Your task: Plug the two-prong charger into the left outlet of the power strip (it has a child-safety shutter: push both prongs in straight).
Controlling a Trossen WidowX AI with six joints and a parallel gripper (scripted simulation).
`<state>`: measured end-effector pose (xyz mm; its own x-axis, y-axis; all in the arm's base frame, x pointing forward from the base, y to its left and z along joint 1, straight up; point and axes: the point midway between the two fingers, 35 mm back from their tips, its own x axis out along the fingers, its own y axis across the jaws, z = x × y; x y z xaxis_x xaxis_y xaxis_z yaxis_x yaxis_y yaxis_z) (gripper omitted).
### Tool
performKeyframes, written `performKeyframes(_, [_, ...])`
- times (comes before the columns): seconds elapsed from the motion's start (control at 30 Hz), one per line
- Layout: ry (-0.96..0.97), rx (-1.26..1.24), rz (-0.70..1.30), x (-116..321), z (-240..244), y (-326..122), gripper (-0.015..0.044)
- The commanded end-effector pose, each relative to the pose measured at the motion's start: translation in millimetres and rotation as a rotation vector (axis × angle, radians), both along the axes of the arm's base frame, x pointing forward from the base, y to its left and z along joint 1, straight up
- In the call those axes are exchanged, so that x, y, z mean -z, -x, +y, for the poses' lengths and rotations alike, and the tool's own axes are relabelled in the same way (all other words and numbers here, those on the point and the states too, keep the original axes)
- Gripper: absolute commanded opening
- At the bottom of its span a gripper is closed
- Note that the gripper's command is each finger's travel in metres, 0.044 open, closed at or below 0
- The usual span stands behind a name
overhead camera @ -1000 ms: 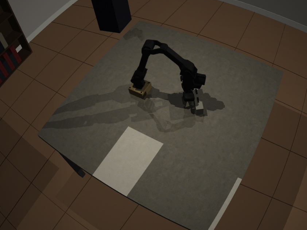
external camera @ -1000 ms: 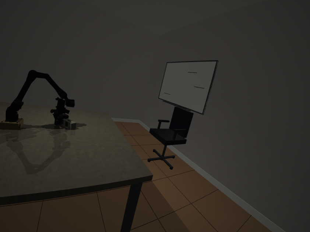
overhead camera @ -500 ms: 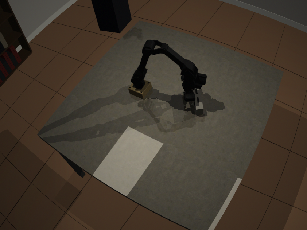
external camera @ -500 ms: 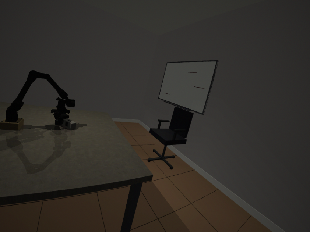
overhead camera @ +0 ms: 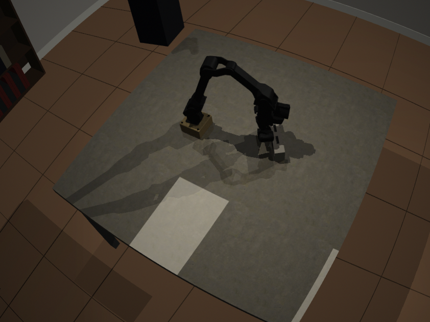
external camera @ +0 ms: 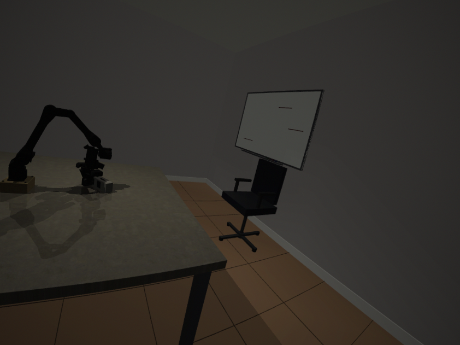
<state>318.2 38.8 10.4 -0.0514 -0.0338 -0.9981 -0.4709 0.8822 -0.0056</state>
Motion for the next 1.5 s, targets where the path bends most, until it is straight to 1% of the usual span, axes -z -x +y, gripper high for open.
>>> performKeyframes(0.0, [-0.002, -0.001, -0.011, -1.0, 2.7, -4.9, 0.0])
performKeyframes(1.47, [-0.003, -0.001, -0.012, -0.6, 9.4, -17.4, 0.0])
